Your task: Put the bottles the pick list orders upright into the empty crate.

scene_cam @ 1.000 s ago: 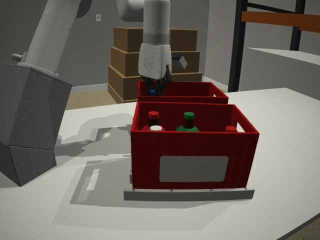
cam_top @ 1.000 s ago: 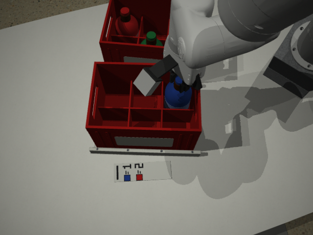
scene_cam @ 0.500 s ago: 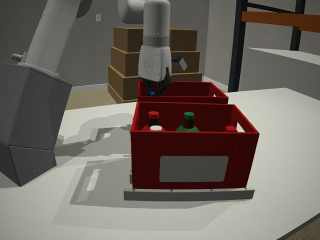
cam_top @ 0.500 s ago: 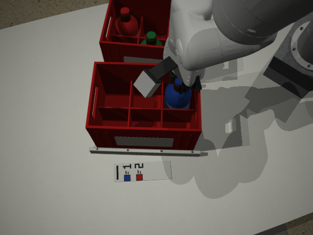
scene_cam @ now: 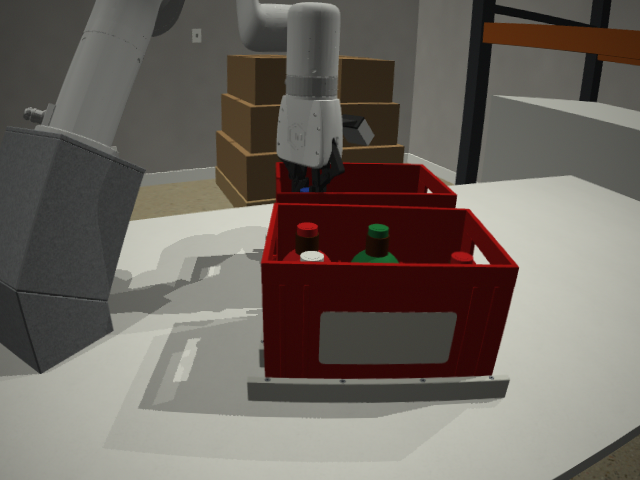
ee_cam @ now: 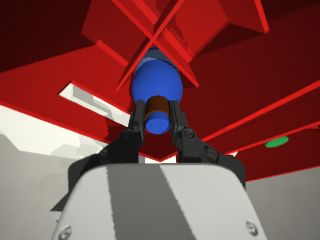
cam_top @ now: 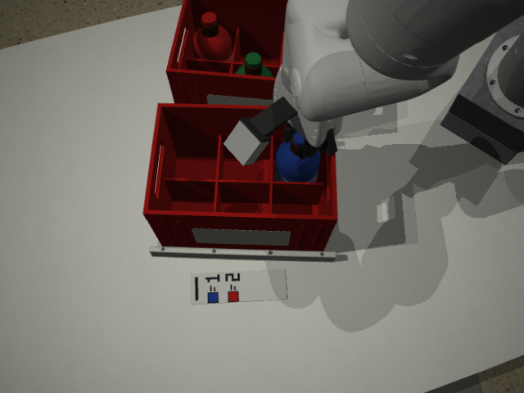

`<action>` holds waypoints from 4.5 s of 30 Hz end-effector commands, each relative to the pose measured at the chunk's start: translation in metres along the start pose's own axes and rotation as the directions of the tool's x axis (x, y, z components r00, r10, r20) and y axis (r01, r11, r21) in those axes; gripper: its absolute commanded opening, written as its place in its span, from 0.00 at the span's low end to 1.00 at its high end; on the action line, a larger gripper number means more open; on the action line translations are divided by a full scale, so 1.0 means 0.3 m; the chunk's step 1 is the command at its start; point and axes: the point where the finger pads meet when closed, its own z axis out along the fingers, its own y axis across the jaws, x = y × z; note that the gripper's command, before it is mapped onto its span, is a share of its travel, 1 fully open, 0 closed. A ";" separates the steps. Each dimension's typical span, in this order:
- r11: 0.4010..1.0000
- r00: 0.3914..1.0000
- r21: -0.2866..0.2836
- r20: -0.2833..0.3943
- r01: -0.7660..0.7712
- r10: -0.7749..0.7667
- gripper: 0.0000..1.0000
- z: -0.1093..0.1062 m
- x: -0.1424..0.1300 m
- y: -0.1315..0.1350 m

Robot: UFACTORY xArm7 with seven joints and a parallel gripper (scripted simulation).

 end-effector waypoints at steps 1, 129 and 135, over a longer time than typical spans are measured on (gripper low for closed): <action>1.000 1.000 -0.003 -0.002 0.000 0.000 0.00 -0.002 0.002 0.003; 1.000 1.000 -0.005 -0.002 0.000 0.000 0.65 -0.277 -0.080 0.629; 1.000 1.000 -0.005 -0.002 0.000 0.000 0.65 -0.277 -0.088 0.696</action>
